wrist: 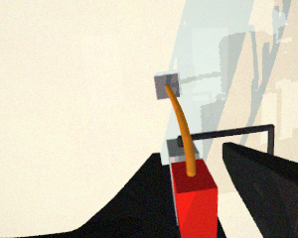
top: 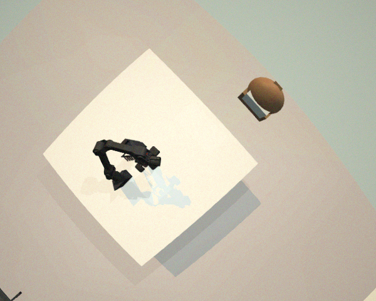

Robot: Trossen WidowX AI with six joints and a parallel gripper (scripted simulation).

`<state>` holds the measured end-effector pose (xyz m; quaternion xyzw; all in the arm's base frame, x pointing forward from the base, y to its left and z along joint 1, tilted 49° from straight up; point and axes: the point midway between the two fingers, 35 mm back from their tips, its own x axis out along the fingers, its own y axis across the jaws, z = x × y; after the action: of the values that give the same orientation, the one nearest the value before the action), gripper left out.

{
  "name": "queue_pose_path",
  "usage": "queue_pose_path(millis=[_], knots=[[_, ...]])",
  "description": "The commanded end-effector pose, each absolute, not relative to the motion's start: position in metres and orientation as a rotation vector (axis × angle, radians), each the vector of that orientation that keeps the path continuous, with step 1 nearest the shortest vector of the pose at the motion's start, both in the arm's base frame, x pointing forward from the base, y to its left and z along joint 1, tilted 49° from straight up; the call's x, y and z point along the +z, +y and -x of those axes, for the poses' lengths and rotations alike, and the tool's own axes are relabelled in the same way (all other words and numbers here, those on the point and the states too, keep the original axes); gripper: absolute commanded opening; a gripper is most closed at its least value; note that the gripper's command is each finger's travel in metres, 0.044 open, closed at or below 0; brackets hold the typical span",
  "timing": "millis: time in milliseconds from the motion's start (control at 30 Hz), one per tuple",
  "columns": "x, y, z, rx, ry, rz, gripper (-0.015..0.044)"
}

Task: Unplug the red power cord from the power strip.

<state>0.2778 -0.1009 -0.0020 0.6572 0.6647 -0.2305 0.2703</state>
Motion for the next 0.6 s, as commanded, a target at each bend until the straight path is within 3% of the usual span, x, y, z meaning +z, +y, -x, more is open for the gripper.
queue_pose_path(millis=[0, 567], knots=[[0.003, -0.097, -0.277, -0.623, 1.793, -1.779, 0.016], [0.023, -0.078, -0.274, -0.623, 1.794, -1.78, 0.016]])
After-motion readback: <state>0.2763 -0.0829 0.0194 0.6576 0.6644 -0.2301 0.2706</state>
